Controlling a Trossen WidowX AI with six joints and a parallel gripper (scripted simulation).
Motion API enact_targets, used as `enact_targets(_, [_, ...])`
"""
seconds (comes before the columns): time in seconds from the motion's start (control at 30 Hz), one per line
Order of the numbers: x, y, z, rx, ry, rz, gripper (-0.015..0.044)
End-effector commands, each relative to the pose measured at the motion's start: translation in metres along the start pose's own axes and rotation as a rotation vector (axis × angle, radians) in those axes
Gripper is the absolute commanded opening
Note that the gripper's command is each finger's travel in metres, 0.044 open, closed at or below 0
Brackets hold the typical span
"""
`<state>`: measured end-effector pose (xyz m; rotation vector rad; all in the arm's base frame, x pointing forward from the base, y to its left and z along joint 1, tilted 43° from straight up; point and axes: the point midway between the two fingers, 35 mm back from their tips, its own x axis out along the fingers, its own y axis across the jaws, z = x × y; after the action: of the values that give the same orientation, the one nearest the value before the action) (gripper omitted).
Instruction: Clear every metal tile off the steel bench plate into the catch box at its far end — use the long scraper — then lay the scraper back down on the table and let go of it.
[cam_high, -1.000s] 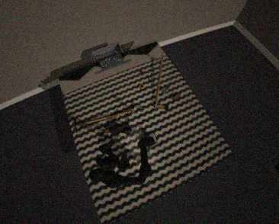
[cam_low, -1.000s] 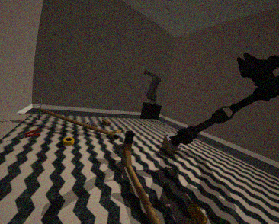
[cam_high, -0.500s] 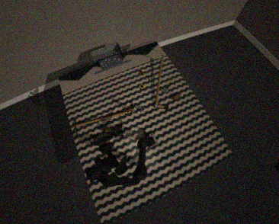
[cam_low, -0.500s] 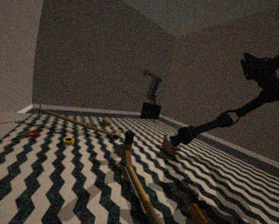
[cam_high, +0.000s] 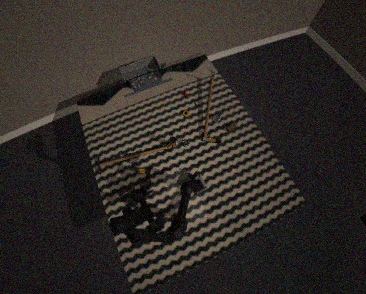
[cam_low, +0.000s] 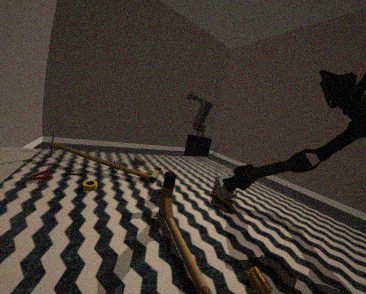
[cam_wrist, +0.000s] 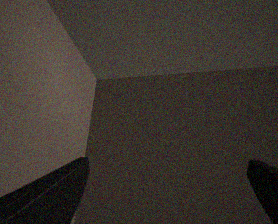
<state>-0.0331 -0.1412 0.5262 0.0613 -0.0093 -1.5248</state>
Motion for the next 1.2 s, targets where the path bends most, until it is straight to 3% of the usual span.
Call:
enact_targets(0.0, [-0.001, -0.003, 0.003, -0.005, 0.0, -0.067, 0.044])
enact_targets(1.17, [-0.009, -0.035, 0.013, -0.065, 0.019, -0.538, 0.044])
